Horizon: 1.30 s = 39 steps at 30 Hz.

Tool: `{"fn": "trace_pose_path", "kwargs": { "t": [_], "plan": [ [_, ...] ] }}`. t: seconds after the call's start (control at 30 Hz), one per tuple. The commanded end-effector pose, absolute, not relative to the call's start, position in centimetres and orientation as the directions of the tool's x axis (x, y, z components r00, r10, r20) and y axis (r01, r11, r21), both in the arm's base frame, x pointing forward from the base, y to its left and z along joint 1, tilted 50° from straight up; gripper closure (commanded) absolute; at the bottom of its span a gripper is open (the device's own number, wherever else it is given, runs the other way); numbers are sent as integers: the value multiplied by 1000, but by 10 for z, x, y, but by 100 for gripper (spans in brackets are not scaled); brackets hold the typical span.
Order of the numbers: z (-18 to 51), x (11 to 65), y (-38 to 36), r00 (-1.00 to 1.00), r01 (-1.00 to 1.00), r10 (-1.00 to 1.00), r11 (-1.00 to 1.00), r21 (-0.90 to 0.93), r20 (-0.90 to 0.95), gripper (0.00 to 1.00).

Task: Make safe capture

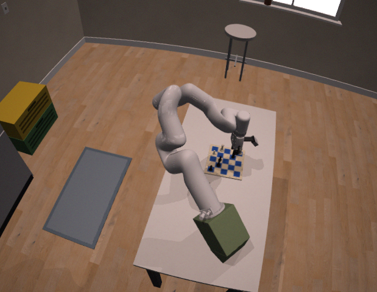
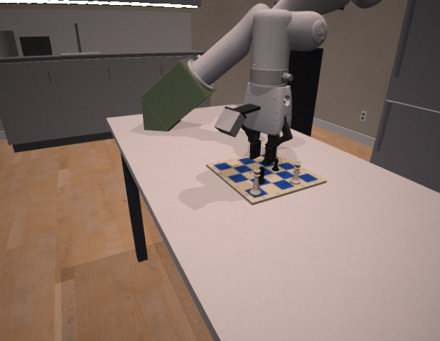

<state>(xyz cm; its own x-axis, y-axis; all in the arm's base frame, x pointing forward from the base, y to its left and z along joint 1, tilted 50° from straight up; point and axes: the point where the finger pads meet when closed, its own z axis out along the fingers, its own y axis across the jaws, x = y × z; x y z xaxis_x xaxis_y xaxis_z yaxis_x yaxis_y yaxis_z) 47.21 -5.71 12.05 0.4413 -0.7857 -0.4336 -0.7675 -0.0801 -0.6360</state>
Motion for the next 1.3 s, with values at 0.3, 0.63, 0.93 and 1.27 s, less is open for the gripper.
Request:
{"fn": "trace_pose_path", "kwargs": {
  "t": [0.3,0.63,0.93,1.27],
  "plan": [
    [116,476,-53,441,-766,-787,-80,-638,-432,63],
    [116,477,-53,441,-766,-787,-80,-638,-432,63],
    [116,477,-53,441,-766,-787,-80,-638,-432,63],
    [116,477,-53,441,-766,-787,-80,-638,-432,63]
  ]
}}
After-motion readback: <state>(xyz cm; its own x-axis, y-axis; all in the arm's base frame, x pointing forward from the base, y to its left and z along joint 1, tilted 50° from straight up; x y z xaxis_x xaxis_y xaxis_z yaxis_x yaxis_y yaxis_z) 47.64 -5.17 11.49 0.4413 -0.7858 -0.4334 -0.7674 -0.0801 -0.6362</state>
